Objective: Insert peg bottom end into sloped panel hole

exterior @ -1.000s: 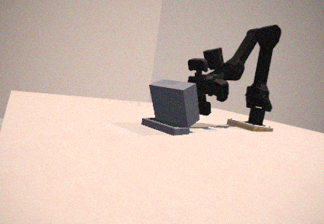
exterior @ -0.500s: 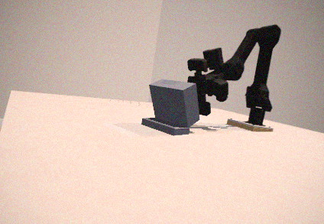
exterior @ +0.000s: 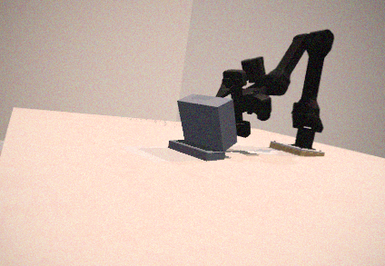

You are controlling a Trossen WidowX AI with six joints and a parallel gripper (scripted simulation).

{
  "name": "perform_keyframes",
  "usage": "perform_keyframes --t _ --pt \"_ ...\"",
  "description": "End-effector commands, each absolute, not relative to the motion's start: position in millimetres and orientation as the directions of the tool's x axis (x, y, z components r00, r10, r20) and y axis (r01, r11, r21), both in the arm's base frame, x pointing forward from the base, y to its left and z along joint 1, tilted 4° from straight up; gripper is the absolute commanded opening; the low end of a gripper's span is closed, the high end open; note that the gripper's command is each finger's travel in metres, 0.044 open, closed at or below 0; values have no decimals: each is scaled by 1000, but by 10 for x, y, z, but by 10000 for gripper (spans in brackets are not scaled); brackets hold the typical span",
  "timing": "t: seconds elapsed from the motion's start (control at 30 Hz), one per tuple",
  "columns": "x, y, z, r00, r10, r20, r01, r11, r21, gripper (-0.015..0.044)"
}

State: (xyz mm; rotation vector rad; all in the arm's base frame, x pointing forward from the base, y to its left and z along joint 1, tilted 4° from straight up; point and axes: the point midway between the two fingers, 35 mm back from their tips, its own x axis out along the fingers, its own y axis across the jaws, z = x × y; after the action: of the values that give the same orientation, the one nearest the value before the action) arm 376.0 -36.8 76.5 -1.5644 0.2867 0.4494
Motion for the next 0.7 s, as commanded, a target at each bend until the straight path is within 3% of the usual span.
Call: perform_keyframes --t 0.0,0.67 --pt "3739 -371 795 889 94 -448 -445 -51 -894 440" --pt "3598 -407 899 889 92 -449 -447 -50 -893 440"
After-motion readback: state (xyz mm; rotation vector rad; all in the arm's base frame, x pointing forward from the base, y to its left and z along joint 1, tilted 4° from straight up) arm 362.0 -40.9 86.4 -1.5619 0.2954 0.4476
